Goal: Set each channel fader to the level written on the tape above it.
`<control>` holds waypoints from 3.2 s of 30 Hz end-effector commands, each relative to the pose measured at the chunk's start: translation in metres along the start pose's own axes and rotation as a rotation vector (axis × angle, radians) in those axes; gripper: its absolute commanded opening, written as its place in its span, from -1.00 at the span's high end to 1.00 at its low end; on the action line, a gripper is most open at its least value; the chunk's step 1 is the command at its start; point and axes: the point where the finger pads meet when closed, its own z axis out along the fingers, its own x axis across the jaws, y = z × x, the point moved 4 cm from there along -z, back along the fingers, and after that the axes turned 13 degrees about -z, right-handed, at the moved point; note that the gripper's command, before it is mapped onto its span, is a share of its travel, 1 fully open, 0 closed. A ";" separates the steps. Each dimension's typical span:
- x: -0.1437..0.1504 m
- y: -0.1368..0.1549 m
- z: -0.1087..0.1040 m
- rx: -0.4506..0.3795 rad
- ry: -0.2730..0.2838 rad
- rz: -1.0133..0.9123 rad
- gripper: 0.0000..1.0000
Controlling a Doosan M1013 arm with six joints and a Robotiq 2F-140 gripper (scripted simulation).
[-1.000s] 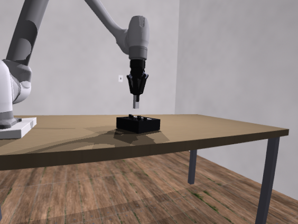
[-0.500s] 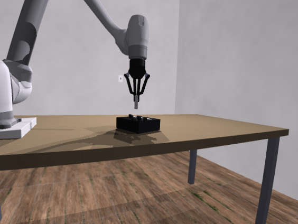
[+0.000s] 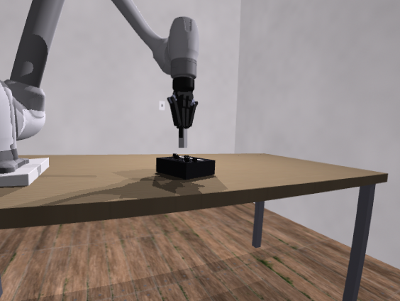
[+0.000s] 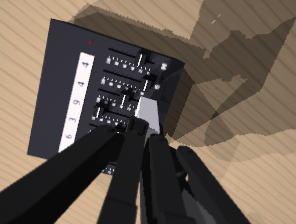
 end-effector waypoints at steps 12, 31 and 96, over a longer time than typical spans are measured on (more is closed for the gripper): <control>0.023 -0.013 0.003 0.007 -0.014 -0.876 1.00; 0.027 -0.017 0.003 -0.016 -0.072 -1.558 1.00; 0.026 -0.016 0.018 -0.016 -0.073 -1.558 1.00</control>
